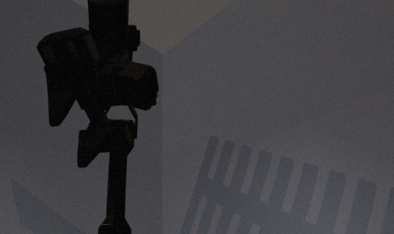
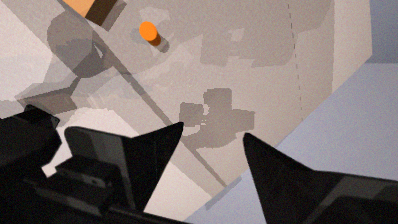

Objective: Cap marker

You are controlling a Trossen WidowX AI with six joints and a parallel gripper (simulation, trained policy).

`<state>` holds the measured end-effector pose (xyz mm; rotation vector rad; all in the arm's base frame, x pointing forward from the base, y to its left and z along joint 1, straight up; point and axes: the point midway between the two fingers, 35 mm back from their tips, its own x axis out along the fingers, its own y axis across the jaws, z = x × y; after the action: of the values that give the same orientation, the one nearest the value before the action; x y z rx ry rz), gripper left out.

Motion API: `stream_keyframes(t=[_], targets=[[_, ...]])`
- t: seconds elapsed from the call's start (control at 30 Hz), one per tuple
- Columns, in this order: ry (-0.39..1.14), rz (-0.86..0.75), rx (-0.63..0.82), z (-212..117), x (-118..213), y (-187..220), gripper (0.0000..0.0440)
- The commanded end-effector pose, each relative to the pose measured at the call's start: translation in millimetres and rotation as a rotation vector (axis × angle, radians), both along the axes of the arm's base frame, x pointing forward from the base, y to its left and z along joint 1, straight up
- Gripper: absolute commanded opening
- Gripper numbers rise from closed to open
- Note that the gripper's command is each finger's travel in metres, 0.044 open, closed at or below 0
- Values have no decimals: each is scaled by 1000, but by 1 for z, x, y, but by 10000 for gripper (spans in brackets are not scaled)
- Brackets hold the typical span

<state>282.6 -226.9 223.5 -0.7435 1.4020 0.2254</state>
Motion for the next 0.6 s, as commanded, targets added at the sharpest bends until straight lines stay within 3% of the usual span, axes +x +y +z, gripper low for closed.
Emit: stream_keyframes(t=[0.0,0.57], targets=[[28,1,28,-12,9,4,320],[105,32,117,-48,35,26,318]])
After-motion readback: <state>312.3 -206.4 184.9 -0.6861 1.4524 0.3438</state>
